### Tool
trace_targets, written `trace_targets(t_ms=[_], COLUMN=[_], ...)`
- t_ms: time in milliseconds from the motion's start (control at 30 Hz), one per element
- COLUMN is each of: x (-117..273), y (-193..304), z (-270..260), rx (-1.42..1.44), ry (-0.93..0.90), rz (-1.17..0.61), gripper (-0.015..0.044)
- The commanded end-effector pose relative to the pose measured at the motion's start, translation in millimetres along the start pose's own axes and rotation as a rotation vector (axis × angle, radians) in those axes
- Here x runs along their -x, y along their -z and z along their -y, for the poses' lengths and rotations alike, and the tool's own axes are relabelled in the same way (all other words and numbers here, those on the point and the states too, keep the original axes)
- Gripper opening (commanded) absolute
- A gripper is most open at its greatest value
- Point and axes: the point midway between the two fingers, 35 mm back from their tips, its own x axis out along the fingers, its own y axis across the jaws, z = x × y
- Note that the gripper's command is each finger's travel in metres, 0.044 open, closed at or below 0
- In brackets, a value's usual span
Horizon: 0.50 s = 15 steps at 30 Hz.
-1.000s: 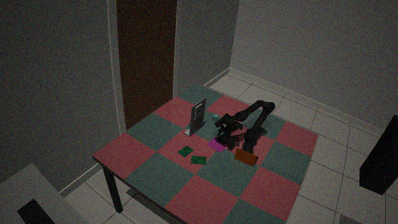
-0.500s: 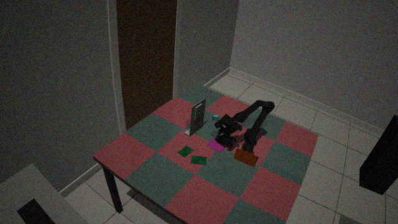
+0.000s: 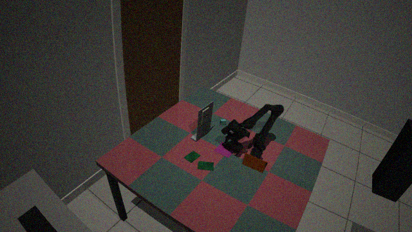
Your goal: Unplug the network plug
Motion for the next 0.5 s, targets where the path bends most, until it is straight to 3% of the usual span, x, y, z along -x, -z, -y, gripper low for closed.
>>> trace_targets(t_ms=[0, 467], x=[-3.3, -13.8], y=[0.7, 0.1], z=[4.0, 11.5], rx=[0.012, 0.012], ry=[0.006, 0.005], rz=[-0.002, -0.001], gripper=[0.0000, 0.0000])
